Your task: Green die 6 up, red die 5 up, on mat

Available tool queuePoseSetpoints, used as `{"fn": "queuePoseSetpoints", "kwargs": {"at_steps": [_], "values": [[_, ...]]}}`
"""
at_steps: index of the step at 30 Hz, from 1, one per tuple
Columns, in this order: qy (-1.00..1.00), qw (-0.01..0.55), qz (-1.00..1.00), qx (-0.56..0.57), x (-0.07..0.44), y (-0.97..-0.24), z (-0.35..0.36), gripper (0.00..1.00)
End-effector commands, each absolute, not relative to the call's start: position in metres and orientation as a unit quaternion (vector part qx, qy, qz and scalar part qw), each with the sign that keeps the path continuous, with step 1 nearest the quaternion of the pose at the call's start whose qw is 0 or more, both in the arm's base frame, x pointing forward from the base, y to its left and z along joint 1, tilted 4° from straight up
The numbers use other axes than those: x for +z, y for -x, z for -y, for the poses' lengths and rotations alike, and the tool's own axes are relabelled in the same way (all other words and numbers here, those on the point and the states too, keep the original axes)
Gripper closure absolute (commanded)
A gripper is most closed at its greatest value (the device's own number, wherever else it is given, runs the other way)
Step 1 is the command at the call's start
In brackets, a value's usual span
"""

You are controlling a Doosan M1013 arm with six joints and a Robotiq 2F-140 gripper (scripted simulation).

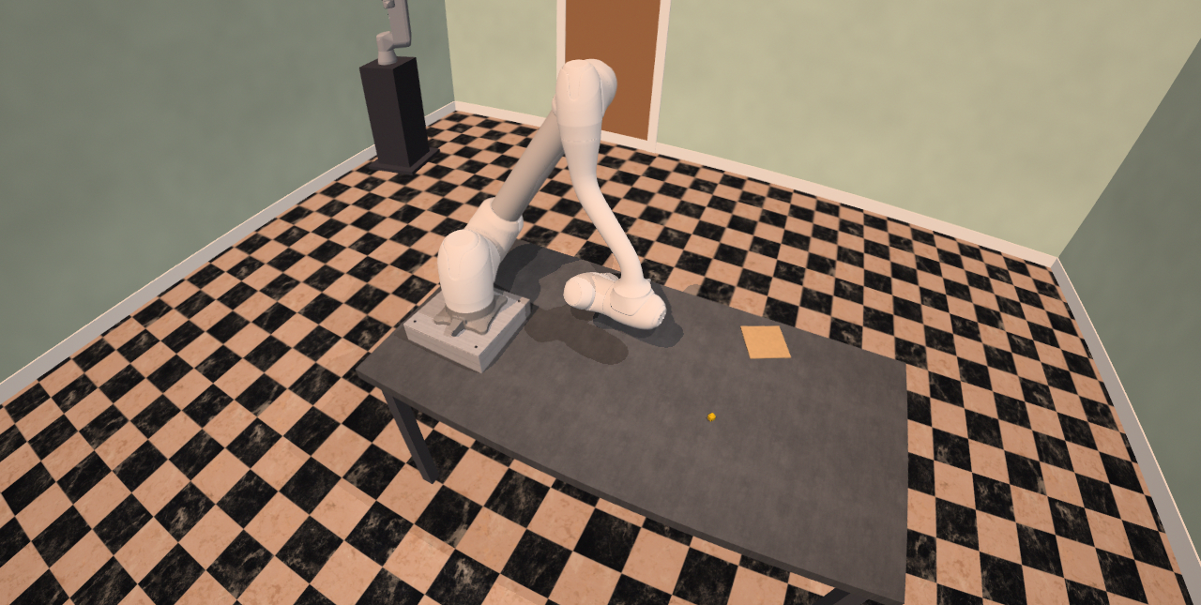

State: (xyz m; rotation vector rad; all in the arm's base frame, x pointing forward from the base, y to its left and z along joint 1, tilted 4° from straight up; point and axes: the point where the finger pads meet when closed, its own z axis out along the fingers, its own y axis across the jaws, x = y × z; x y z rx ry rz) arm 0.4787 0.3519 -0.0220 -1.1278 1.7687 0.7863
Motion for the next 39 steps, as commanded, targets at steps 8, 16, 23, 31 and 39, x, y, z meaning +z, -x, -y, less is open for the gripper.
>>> {"fn": "queuePoseSetpoints", "kwargs": {"at_steps": [8,16,23,31,39], "values": [[0.452,0.438,-0.710,0.316,-0.012,-0.472,-0.334,0.73],[0.452,0.438,-0.710,0.316,-0.004,-0.465,-0.316,0.73],[0.452,0.438,-0.710,0.316,-0.001,-0.462,-0.310,0.73],[0.452,0.438,-0.710,0.316,0.005,-0.462,-0.310,0.73],[0.452,0.438,-0.710,0.316,0.038,-0.463,-0.307,0.73]]}}
